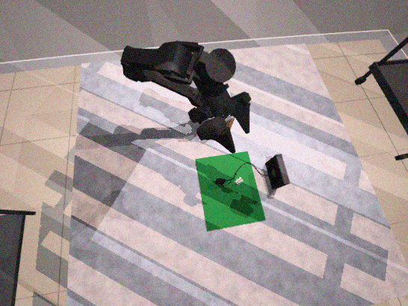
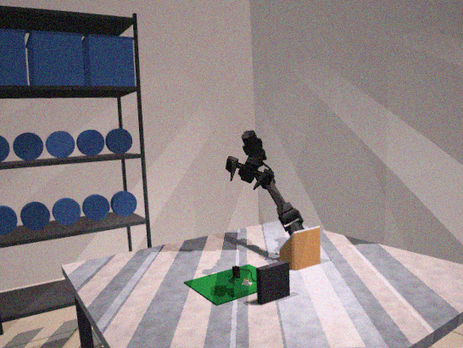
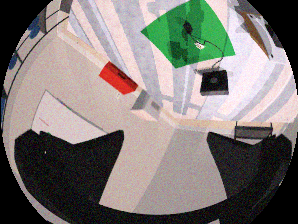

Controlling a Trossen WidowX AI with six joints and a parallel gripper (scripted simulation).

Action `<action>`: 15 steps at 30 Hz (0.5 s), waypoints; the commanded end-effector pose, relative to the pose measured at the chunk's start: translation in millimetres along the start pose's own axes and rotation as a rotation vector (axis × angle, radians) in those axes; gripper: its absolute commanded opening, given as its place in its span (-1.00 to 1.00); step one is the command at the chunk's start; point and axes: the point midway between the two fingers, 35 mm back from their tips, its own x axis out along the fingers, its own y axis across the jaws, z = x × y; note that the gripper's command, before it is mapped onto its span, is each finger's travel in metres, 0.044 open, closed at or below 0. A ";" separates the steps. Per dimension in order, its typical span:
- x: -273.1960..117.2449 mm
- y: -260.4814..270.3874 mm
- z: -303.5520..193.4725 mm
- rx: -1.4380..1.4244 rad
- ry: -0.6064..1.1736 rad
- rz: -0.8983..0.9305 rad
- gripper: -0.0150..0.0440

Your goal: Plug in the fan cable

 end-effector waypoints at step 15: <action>133.9 -19.4 132.0 -0.383 -0.778 -0.603 1.00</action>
